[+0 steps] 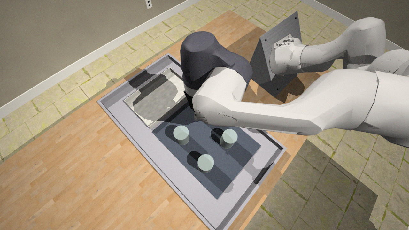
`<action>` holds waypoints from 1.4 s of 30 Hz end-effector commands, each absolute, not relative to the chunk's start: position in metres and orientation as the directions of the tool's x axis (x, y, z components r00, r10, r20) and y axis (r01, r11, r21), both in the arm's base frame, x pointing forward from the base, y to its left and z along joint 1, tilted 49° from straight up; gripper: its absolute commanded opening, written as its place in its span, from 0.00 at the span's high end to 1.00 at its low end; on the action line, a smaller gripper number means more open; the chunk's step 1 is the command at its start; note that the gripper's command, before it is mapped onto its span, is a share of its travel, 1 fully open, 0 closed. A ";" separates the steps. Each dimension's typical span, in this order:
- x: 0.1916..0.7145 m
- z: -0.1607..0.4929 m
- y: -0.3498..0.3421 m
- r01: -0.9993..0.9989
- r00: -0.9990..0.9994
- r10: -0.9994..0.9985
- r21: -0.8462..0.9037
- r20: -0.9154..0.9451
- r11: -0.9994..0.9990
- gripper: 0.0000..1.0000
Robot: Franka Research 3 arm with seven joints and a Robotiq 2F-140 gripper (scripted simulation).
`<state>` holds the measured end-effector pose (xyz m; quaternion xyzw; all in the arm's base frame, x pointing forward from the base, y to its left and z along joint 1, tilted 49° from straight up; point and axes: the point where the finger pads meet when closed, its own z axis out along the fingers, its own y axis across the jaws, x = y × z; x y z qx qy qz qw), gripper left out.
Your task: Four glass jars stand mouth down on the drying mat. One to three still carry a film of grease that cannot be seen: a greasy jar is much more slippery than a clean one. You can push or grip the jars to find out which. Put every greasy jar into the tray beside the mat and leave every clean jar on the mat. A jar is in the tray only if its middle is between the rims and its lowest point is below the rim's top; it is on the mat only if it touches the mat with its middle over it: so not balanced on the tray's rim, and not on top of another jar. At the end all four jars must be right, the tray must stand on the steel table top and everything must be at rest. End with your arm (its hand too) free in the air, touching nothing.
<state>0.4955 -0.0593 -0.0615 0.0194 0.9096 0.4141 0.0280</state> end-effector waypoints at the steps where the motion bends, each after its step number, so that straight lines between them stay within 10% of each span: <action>1: 0.496 -0.061 -0.060 0.009 -0.997 0.059 0.753 -0.040 0.658 1.00; 42: 0.491 -0.061 -0.060 0.009 -0.997 0.059 0.753 -0.040 0.658 1.00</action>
